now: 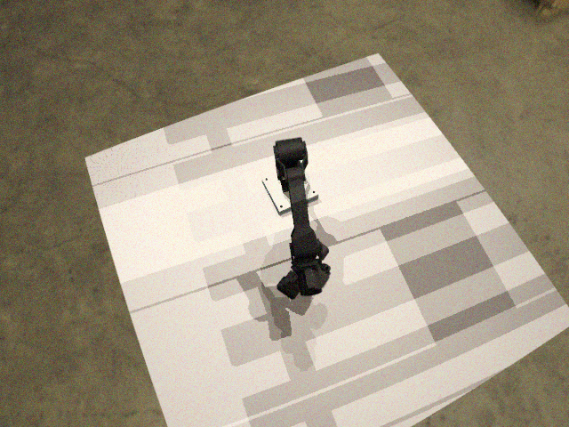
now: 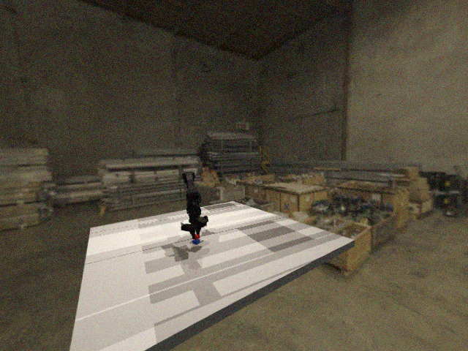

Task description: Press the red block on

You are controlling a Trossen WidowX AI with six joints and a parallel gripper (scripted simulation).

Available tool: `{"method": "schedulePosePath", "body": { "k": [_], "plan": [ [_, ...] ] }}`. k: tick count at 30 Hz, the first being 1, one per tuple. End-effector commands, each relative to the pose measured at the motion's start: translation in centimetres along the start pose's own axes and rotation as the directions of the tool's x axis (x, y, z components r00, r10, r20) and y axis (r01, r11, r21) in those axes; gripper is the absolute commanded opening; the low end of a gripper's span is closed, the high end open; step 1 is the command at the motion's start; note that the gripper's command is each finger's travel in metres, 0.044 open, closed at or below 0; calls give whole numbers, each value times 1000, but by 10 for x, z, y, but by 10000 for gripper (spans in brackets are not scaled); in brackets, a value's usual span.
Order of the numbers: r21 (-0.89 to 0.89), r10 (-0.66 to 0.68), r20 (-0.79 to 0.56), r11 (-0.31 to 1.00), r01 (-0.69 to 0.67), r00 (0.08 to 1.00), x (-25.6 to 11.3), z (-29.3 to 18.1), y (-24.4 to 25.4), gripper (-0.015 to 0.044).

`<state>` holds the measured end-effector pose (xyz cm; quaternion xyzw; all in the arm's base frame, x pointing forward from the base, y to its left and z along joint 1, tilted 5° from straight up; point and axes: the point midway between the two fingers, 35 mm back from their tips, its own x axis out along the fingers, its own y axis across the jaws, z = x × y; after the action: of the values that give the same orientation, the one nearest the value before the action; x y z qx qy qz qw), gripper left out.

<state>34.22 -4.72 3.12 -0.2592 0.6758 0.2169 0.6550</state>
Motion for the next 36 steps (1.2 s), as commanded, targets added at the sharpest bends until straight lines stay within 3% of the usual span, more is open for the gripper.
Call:
{"method": "schedulePosePath", "body": {
  "k": [1, 36],
  "plan": [
    [-2, 8, -11, 1000, -8, 1000, 7, -2, 2, 0],
    [2, 5, -5, 1000, -5, 1000, 11, -1, 1, 0]
  ]
}}
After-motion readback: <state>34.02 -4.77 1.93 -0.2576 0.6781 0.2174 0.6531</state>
